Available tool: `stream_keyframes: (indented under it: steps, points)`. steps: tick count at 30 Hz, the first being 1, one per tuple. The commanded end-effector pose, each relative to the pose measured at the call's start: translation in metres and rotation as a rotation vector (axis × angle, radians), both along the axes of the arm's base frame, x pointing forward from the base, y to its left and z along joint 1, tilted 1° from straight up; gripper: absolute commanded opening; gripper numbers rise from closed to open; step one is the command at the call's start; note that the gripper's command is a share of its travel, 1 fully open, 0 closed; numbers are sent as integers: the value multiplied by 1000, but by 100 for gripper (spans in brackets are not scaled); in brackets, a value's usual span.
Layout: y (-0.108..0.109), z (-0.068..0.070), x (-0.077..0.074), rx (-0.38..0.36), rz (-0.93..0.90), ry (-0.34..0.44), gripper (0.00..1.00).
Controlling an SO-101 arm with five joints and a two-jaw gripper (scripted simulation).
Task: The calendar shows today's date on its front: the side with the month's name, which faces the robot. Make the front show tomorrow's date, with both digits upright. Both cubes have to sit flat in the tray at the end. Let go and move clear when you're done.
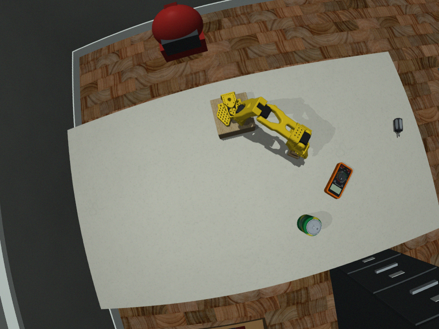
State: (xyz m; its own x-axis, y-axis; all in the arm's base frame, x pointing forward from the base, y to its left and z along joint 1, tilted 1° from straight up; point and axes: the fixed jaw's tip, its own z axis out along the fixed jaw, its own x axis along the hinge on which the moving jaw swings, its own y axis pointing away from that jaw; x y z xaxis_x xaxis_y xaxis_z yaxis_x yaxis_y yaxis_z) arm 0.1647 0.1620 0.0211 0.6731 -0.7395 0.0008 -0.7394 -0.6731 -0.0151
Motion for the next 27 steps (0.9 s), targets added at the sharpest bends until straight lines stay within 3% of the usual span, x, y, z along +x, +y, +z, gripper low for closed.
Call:
stream_keyframes:
  steps: [1, 11, 13, 27]
  points:
    - [-12, 8, 4, 6, -130, -2, 36]
    - [-53, 23, 10, 8, -616, 2, 36]
    - [-53, 23, 10, 8, -616, 2, 36]
    - [-117, 40, -2, 14, -1465, 8, 36]
